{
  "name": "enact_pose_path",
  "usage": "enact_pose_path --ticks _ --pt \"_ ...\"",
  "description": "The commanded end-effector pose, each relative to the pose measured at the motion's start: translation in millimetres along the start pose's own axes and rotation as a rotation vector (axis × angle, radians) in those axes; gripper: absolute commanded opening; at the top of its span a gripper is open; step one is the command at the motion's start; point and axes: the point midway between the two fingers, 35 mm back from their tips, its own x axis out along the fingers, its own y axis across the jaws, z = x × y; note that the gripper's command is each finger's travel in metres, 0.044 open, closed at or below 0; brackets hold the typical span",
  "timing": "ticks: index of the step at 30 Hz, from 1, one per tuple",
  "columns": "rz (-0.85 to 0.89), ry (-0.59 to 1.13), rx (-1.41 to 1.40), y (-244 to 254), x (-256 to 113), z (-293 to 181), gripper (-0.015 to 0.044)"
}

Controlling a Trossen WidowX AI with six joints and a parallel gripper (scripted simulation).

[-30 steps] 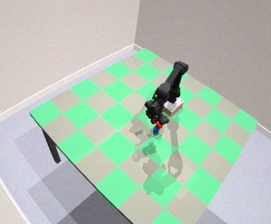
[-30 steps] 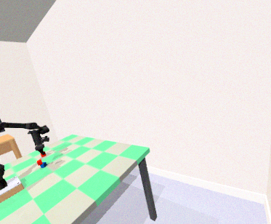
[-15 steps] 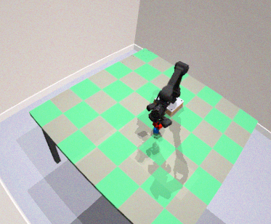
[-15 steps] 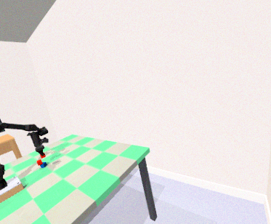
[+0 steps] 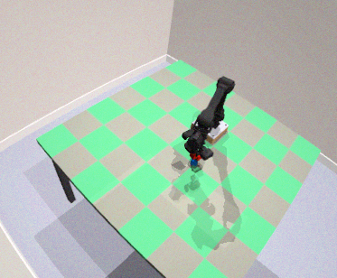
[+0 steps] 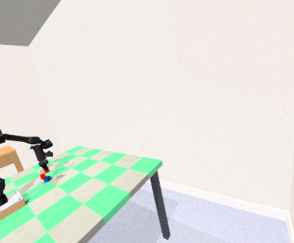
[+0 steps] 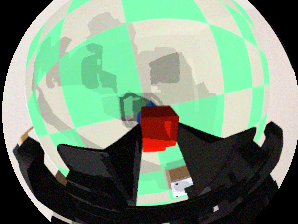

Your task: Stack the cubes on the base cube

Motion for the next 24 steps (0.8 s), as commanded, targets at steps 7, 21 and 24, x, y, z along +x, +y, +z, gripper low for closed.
enact_pose_path --ticks 7,21,24 --pt "0.001 0.003 -0.004 1 17 1 0.0105" --pt "0.001 0.003 -0.004 1 30 1 0.0105" --pt "0.001 0.003 -0.004 1 30 1 0.0105"
